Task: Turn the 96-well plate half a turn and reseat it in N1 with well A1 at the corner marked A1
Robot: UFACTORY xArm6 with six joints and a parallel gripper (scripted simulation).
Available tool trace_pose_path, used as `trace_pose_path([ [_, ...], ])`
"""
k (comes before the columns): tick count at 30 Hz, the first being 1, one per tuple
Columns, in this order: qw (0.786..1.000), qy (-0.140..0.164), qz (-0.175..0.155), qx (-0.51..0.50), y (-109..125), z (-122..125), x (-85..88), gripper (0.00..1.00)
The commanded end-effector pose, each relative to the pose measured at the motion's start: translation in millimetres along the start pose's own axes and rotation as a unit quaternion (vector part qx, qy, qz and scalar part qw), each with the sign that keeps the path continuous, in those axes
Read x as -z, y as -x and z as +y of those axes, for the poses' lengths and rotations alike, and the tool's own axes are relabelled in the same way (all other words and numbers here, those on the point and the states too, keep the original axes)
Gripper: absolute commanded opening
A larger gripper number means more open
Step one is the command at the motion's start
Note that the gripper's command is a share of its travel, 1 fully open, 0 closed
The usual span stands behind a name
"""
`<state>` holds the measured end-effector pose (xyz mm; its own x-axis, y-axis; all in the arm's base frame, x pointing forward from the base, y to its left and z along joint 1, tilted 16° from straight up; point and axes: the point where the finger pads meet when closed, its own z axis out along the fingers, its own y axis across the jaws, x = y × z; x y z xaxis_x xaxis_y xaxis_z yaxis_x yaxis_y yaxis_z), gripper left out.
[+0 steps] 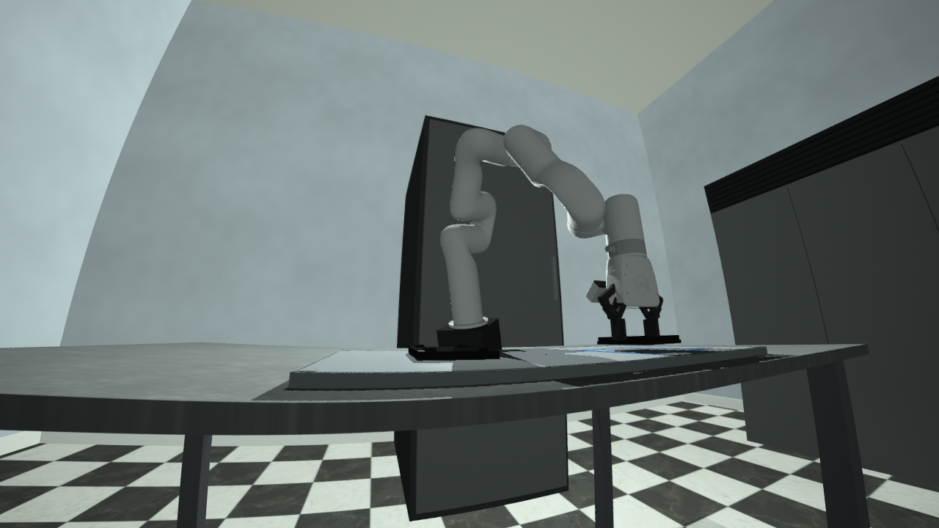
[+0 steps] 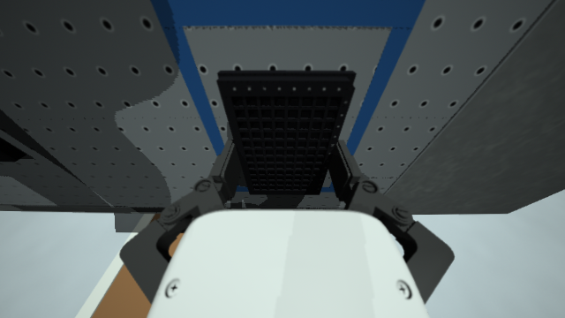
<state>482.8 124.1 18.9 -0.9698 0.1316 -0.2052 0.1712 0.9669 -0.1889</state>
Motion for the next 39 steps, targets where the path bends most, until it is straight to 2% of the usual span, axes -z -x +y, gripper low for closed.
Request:
trace_pose_path([
  [1,1.000,0.001,-0.002,0.000,1.4,0.7,1.2,0.00],
  [39,1.000,0.001,-0.002,0.000,1.4,0.7,-4.1,0.00],
])
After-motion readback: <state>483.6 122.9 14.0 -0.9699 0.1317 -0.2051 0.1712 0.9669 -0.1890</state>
